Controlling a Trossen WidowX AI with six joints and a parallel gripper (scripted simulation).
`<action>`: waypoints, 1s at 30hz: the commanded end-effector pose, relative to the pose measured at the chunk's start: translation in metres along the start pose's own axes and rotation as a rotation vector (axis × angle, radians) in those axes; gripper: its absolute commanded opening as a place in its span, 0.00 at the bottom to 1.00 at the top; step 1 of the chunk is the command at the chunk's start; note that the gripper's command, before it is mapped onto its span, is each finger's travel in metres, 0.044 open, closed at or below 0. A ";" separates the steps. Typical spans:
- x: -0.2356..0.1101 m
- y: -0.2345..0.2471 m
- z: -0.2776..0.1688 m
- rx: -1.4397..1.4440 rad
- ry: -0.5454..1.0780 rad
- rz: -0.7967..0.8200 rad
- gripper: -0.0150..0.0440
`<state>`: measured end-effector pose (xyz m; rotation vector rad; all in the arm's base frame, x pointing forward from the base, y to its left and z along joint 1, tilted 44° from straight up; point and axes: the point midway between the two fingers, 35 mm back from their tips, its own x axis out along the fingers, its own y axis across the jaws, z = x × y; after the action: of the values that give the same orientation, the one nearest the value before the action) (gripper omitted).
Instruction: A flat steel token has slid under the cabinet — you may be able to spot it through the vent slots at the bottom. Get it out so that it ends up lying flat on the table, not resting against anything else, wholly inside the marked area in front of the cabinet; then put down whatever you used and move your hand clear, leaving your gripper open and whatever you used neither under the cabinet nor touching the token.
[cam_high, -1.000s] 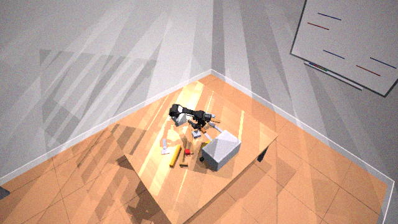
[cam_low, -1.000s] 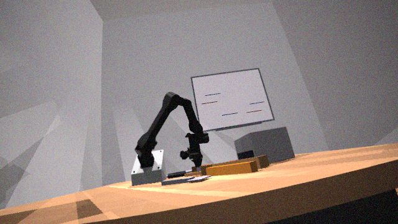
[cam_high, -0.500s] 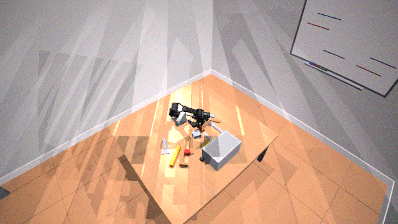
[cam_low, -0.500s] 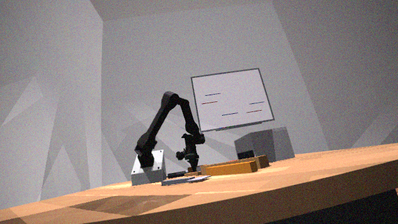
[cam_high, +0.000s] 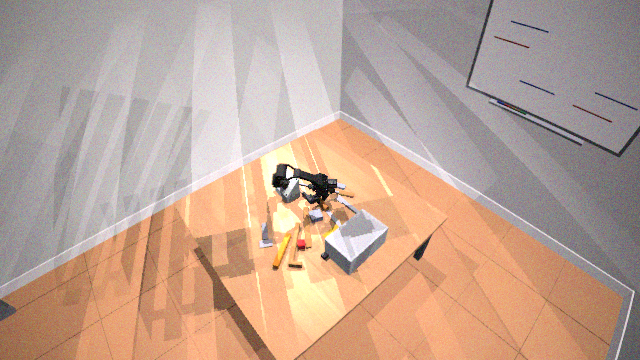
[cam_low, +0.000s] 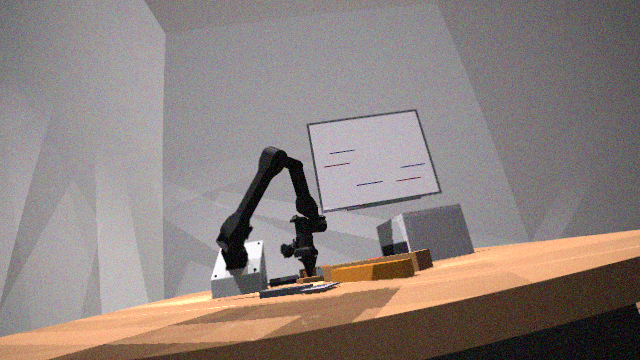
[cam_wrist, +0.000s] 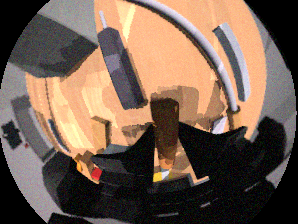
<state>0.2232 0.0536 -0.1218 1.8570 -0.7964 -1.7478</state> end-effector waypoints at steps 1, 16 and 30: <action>0.000 -0.003 -0.001 0.025 0.000 -0.001 0.25; -0.002 -0.021 0.002 0.062 -0.003 -0.001 0.25; -0.003 -0.037 0.005 0.080 -0.005 -0.001 0.25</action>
<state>0.2205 0.0778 -0.1415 1.9023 -0.8839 -1.7449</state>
